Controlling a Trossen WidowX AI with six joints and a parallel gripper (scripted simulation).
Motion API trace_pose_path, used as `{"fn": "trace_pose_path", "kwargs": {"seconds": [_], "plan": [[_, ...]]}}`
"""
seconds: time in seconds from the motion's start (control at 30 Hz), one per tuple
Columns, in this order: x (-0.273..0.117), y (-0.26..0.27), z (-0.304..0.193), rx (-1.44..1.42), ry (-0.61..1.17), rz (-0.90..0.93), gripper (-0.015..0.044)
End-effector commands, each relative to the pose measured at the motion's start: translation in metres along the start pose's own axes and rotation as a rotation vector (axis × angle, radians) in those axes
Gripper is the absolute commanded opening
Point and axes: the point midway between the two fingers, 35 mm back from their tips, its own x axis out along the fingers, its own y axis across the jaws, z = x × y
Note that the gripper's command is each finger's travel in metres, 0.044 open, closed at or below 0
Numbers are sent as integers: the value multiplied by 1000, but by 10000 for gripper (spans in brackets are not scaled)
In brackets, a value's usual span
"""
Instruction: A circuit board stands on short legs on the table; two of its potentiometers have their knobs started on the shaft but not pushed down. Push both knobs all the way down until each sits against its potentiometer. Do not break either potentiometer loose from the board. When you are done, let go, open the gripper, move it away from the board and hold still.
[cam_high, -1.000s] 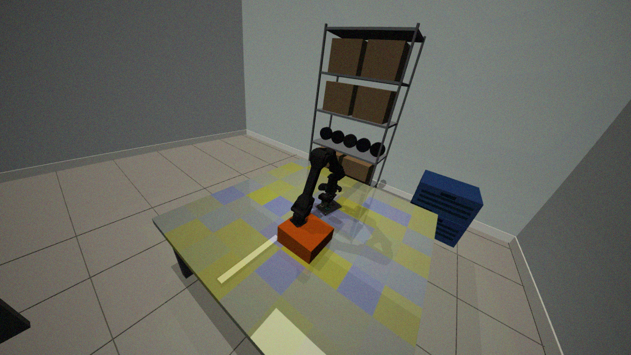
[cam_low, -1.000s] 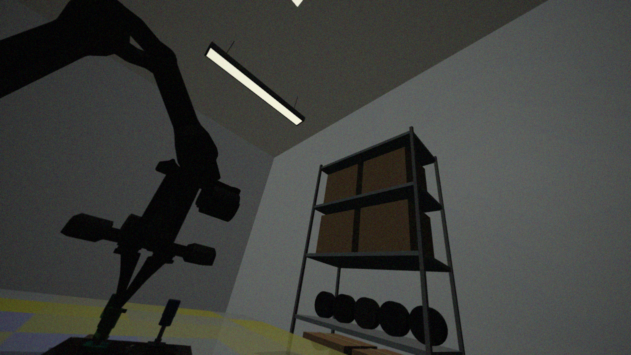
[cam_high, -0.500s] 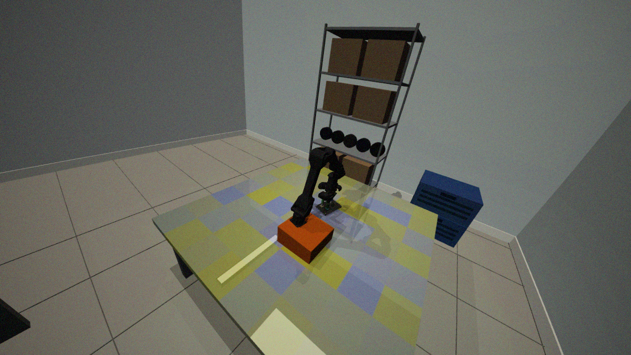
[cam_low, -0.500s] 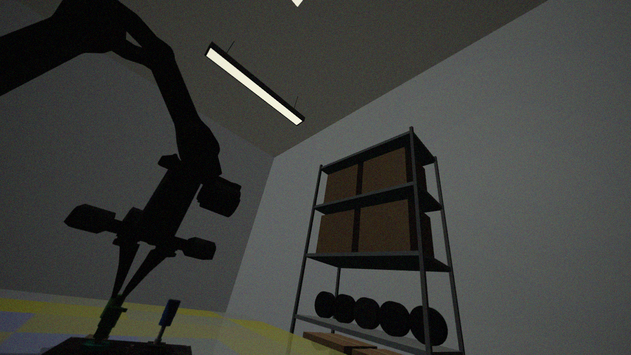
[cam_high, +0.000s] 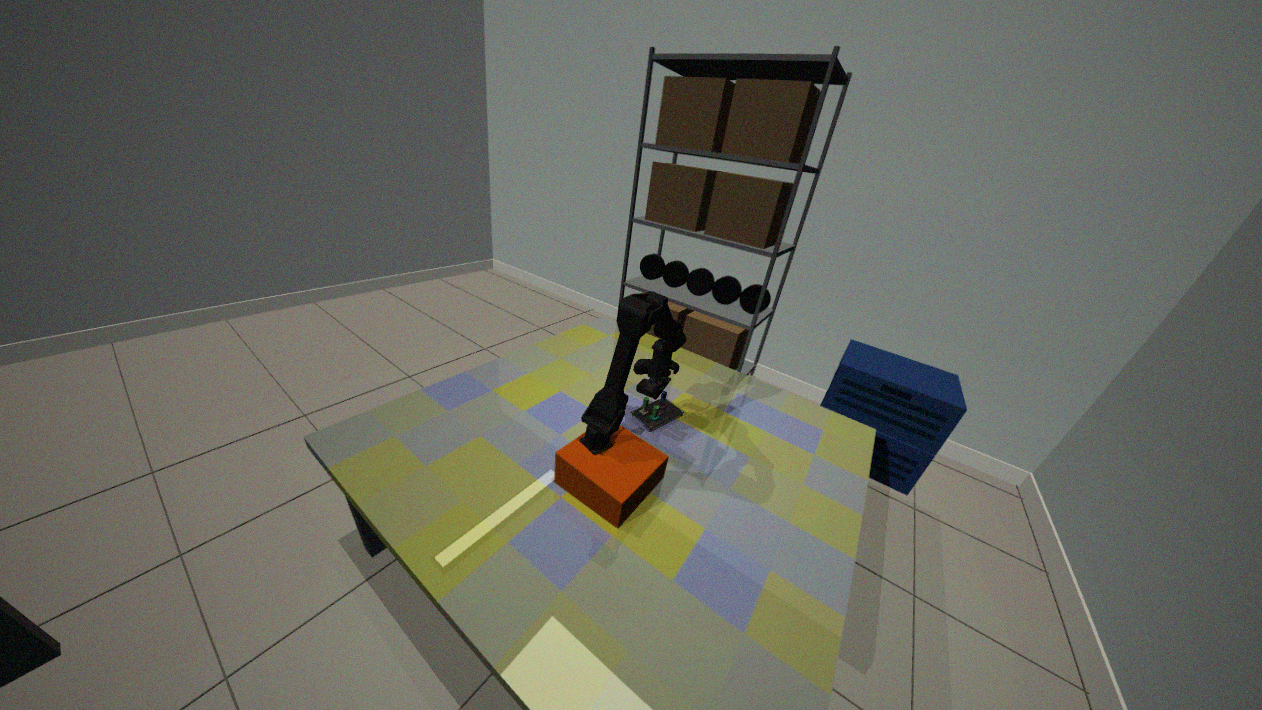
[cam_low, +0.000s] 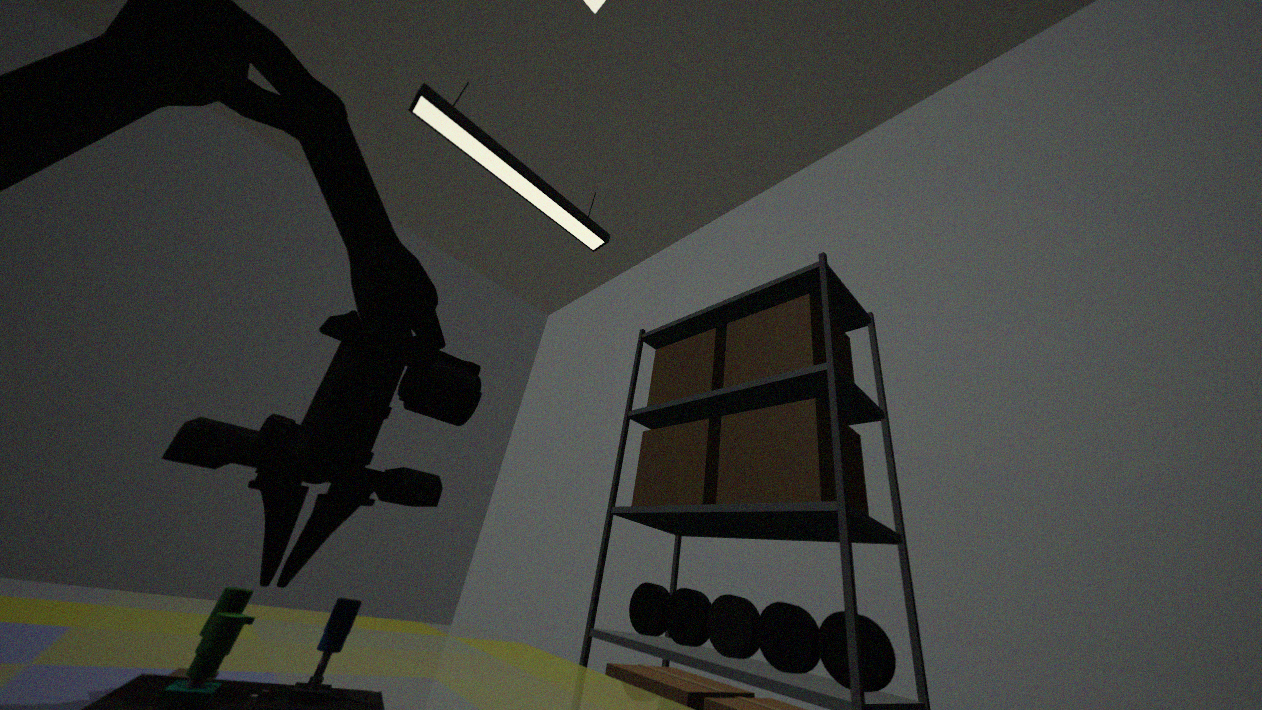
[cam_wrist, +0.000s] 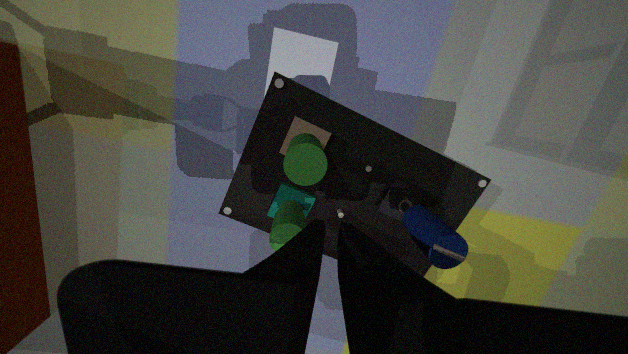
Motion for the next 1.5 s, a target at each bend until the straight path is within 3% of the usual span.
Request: {"fn": "trace_pose_path", "kwargs": {"seconds": [0.0, 1.47], "plan": [[-7, -11, 0, -108, 7, -20, 0], [-40, -60, -8, -1527, -49, 44, 0]]}}
